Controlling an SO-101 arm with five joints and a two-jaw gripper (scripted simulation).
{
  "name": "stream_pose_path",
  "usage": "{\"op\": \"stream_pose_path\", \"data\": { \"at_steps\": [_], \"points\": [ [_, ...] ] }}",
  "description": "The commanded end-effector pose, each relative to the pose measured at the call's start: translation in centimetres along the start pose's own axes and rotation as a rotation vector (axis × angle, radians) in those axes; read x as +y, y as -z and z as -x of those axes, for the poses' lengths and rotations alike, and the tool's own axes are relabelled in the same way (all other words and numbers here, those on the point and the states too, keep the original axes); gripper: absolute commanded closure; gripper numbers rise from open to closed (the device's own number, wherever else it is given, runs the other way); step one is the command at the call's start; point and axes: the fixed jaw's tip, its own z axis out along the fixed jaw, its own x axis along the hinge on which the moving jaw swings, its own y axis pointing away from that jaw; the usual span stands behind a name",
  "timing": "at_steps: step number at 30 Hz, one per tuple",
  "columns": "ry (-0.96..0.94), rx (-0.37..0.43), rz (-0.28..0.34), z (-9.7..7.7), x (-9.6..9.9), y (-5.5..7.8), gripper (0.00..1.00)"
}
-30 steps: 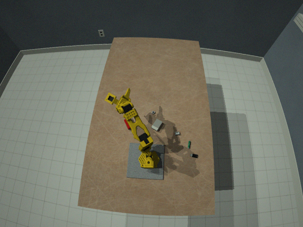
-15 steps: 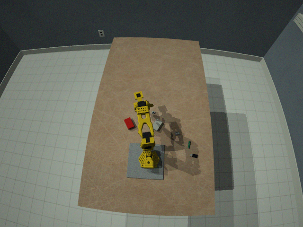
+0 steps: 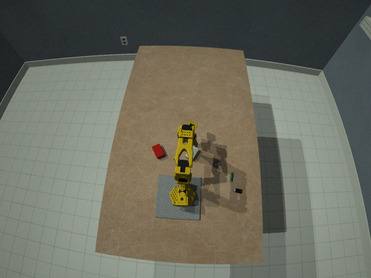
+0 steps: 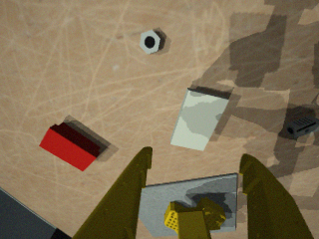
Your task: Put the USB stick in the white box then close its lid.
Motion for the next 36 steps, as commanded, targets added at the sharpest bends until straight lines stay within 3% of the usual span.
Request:
{"op": "stream_pose_path", "data": {
  "at_steps": [1,10,36],
  "points": [
    [-0.061,0.053,-0.019,-0.5,-0.8,-0.7,0.69],
    [-0.160,0.091,-0.036,-0.9,-1.7,-1.1,0.71],
    [-0.166,0.094,-0.037,-1.5,-2.1,-1.6,0.71]
  ]
}}
